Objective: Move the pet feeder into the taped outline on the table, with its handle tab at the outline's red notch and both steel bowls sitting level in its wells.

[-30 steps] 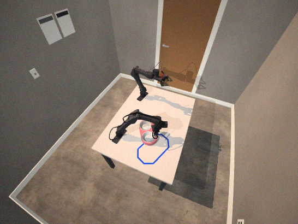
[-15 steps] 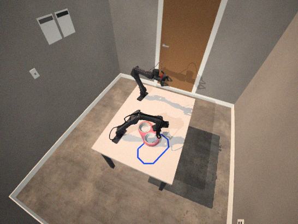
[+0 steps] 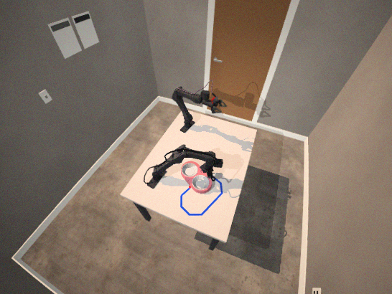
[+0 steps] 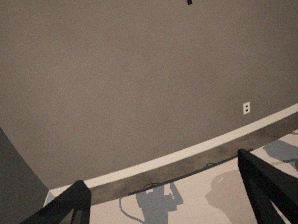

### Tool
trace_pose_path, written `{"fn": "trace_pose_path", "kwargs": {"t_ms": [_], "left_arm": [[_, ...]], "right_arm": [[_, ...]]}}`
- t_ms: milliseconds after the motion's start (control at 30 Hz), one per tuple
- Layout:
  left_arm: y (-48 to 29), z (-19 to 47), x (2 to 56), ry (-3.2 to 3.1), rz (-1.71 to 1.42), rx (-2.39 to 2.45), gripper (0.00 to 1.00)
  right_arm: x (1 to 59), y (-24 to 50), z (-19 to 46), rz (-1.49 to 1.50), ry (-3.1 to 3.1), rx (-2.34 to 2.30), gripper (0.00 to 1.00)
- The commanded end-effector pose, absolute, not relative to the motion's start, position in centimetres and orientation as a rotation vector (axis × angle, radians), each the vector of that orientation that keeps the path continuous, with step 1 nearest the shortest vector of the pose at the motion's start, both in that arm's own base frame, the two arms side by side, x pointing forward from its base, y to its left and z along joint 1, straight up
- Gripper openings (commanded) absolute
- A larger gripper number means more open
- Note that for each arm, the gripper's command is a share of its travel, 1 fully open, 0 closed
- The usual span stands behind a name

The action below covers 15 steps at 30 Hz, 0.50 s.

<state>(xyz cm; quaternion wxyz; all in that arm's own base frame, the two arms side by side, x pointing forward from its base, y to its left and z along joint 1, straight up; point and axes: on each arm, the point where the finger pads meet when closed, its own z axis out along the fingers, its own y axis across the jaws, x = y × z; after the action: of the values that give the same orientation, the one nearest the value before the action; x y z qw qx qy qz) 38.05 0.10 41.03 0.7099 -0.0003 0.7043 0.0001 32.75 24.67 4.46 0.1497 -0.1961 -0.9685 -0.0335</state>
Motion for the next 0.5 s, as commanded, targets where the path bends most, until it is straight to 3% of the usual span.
{"fn": "trace_pose_path", "kwargs": {"t_ms": [0, 467], "left_arm": [[-0.1, 42.4, 37.7, 1.517, -0.015, -0.003, 1.0], [-0.1, 42.4, 37.7, 1.517, -0.015, -0.003, 1.0]], "right_arm": [[32.9, 24.5, 4.4, -0.051, -2.836, -0.369, 0.16], [33.2, 23.6, 4.2, -0.026, -2.859, -0.184, 0.16]]}}
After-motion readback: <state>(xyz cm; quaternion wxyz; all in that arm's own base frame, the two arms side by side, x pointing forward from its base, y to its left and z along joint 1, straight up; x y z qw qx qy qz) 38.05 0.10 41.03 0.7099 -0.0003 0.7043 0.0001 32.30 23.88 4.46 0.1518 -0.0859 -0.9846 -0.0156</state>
